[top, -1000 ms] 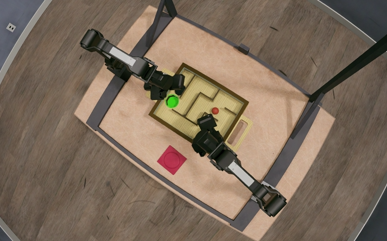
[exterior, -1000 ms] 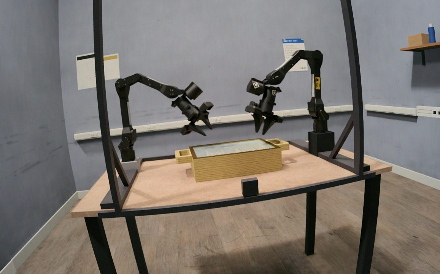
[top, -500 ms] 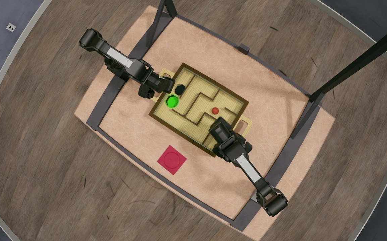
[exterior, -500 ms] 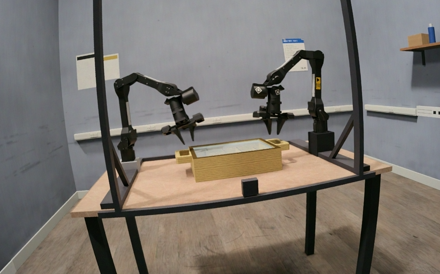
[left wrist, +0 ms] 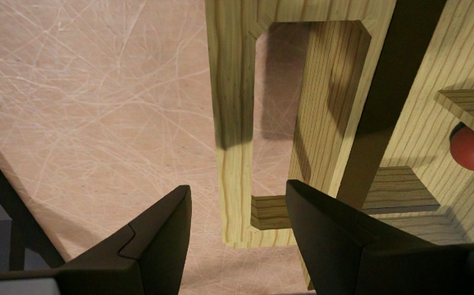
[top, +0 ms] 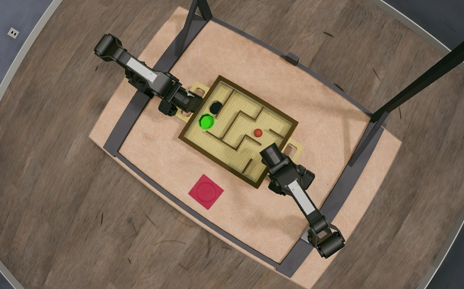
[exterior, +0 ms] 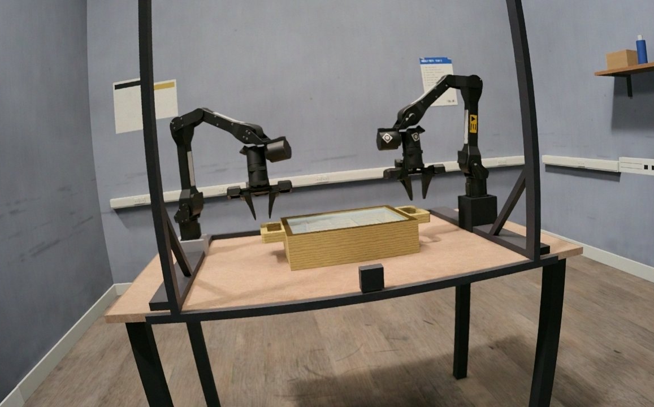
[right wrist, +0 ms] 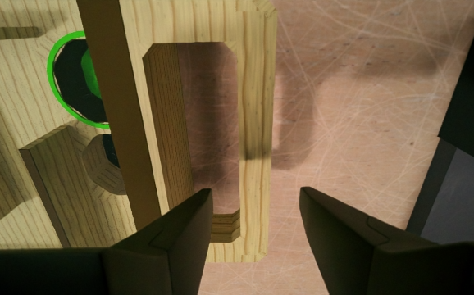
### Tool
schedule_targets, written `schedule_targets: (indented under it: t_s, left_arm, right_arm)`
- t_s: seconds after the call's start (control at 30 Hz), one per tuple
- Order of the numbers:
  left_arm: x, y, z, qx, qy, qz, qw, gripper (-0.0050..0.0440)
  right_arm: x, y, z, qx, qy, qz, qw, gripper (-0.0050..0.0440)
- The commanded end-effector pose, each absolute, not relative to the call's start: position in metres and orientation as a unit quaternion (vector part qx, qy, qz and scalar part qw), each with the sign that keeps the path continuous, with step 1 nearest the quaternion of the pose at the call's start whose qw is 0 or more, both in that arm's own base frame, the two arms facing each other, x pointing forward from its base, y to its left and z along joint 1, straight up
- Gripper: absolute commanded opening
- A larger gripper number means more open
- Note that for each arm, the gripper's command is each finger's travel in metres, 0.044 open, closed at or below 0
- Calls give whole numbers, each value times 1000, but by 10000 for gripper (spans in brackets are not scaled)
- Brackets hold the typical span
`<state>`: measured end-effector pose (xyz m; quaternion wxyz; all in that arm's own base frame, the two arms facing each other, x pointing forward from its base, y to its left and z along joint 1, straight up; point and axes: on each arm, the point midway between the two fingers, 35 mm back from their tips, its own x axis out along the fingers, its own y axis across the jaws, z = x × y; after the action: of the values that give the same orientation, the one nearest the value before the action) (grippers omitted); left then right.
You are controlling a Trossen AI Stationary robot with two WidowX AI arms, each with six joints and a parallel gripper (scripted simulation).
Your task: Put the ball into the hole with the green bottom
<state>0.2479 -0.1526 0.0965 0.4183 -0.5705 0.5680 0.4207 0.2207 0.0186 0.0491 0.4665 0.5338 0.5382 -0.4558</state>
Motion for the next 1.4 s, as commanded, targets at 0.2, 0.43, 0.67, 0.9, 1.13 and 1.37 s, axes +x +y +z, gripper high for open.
schedule_targets:
  t_s: [0.2, 0.43, 0.67, 0.9, 1.13, 1.37]
  left_arm:
    - [246, -157, 81, -571, 567, 423, 417, 186]
    - [247, -161, 69, -572, 566, 422, 418, 186]
    - [247, -163, 62, -572, 565, 422, 418, 186]
    - [248, -166, 51, -573, 565, 422, 418, 186]
    - [248, -166, 51, -573, 565, 421, 418, 186]
    - [248, -166, 51, -573, 565, 421, 418, 186]
  right_arm:
    - [228, 18, 58, 543, 529, -445, 477, 186]
    - [228, 18, 58, 543, 529, -445, 477, 186]
    - [228, 18, 58, 543, 529, -445, 477, 186]
    - [228, 18, 58, 543, 529, -445, 477, 186]
    - [222, 19, 48, 535, 537, -454, 468, 186]
    - [221, 22, 36, 535, 538, -455, 467, 186]
